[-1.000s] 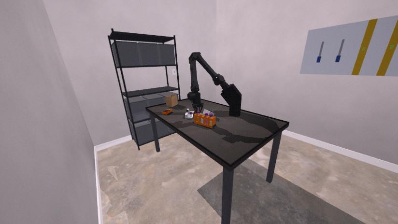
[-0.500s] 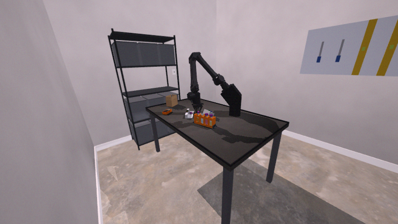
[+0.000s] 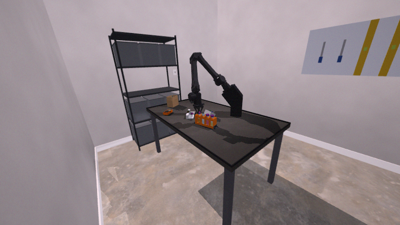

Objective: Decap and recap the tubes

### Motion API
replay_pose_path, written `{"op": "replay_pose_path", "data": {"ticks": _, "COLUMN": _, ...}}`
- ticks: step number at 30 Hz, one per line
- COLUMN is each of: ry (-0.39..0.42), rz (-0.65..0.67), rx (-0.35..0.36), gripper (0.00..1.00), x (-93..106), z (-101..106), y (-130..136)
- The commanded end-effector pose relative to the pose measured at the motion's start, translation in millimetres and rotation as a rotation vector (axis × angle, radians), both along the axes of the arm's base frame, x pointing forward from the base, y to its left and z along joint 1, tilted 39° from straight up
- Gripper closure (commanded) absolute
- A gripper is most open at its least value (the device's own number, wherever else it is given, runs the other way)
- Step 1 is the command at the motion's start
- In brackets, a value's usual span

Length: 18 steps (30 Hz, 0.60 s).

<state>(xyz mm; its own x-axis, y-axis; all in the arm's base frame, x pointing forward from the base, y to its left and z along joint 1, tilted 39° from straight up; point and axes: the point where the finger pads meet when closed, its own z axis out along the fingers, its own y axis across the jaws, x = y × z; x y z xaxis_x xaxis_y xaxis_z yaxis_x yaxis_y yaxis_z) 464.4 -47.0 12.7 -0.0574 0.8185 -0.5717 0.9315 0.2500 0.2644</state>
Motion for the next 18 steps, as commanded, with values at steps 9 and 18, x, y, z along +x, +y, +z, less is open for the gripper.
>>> {"op": "replay_pose_path", "data": {"ticks": 9, "ry": 0.271, "rz": 0.438, "rx": -0.204, "gripper": 1.0, "x": 4.8, "z": 10.3, "y": 6.1}}
{"op": "replay_pose_path", "data": {"ticks": 18, "ry": 0.487, "rz": 0.762, "rx": -0.358, "gripper": 1.0, "x": 5.2, "z": 11.4, "y": 5.5}}
